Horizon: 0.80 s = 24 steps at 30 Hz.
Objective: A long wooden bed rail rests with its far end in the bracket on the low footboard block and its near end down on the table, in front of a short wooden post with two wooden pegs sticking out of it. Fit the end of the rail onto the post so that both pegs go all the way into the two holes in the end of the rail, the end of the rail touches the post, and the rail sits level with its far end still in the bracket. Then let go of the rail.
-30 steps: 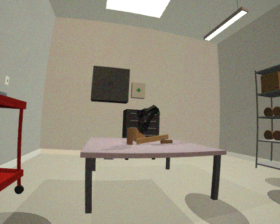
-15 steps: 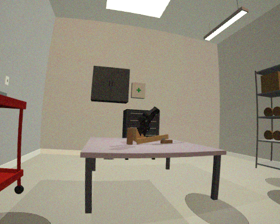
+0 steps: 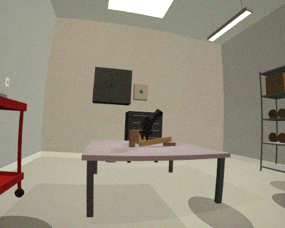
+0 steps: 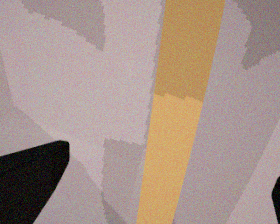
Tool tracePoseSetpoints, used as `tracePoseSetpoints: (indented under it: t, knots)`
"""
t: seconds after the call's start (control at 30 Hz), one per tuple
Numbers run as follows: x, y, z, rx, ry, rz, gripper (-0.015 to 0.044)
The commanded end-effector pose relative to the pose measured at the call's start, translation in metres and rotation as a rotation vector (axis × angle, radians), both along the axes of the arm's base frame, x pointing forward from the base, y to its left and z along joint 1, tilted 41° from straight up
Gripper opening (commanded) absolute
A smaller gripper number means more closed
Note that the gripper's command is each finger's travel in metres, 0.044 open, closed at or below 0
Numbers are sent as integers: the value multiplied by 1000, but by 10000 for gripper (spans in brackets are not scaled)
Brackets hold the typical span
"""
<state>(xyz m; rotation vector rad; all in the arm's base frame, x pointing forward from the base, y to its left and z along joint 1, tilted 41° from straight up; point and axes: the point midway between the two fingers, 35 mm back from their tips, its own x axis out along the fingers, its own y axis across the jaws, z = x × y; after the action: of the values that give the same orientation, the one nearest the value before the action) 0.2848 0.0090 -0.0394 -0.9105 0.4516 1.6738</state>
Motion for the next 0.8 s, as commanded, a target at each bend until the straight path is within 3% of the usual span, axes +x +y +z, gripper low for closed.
tracePoseSetpoints:
  t: [0.0, 0.77]
  knots:
    - [-2, 6, -6, 6, 5, 0, 440]
    - [-6, 31, -33, 9, 5, 0, 440]
